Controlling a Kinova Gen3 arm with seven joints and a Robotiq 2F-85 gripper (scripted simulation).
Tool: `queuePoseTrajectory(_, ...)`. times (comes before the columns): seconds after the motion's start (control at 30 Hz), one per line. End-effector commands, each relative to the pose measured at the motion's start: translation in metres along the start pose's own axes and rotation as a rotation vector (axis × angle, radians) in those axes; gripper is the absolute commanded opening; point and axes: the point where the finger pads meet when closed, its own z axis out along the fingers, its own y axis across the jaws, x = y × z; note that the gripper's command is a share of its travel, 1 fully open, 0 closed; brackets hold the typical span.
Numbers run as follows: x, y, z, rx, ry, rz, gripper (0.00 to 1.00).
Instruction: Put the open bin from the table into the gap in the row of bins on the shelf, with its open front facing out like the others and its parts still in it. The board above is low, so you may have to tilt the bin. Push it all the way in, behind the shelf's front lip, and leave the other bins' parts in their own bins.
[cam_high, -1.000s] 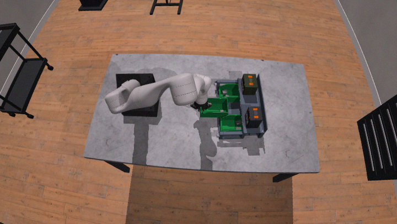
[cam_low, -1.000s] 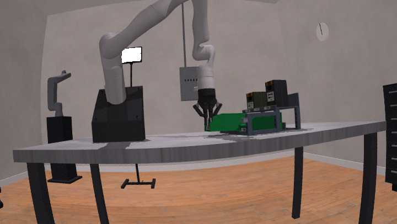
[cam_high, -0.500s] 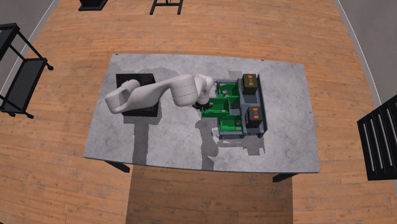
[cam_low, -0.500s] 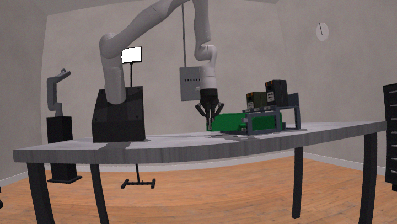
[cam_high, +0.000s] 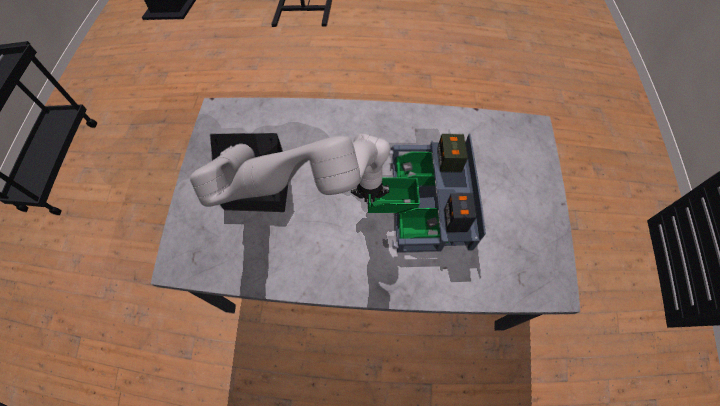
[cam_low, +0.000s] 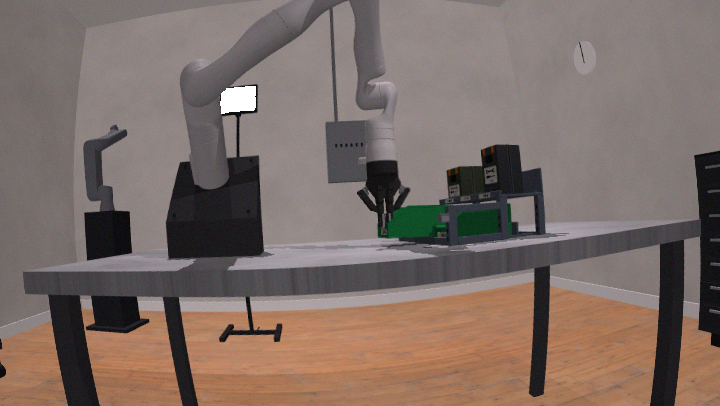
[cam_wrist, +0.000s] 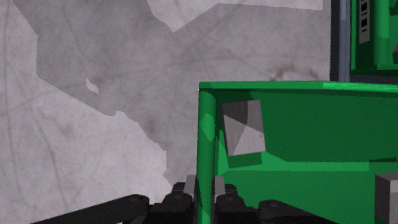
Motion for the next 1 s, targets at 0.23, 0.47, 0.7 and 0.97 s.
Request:
queuePoseTrajectory(0.23,0.001,0.002,-0.001,-0.003,0.001,0.000,0.10)
queuePoseTrajectory(0.47,0.001,0.012,-0.001,-0.003,0.001,0.000,0.10)
queuePoseTrajectory(0.7,0.001,0.012,-0.001,-0.003,0.001,0.000,0.10)
queuePoseTrajectory(0.97,0.000,0.017,-0.001,-0.003,0.001,0.000,0.10)
